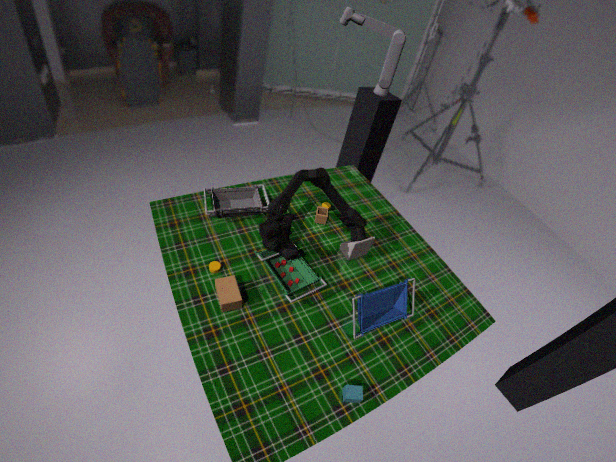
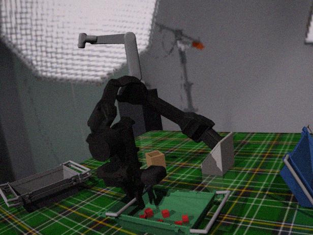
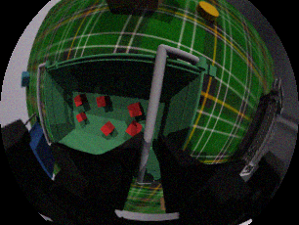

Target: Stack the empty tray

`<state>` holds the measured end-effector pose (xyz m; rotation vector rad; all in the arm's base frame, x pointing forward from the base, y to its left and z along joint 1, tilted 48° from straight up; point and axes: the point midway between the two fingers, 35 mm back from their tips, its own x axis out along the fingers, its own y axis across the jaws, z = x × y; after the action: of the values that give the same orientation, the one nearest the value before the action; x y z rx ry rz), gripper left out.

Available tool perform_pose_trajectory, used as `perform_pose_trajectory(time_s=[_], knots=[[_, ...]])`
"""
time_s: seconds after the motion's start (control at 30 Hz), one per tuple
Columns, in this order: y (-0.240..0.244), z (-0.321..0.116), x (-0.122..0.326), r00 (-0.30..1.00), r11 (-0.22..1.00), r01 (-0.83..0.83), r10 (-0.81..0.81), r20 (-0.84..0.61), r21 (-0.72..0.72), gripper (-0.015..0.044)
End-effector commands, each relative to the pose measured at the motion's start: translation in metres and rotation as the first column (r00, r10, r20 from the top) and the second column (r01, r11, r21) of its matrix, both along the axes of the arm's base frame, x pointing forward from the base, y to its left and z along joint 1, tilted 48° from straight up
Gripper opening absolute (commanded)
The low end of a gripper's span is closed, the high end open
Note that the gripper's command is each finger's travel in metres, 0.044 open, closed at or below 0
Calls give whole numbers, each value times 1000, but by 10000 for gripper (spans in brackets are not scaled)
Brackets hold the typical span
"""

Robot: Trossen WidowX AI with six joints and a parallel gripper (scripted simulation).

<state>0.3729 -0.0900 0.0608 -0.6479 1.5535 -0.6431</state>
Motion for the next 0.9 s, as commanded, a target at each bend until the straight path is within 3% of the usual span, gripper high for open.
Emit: perform_pose_trajectory(time_s=[0.0, 0.23, 0.87], knots=[[7, 8, 2, 1000, 1000, -2, 2, 7, -5, 85], [28, 33, 4, 1000, 1000, -2, 2, 7, -5, 85], [24, 26, 4, 1000, 1000, -6, 6, 5, -4, 85]])
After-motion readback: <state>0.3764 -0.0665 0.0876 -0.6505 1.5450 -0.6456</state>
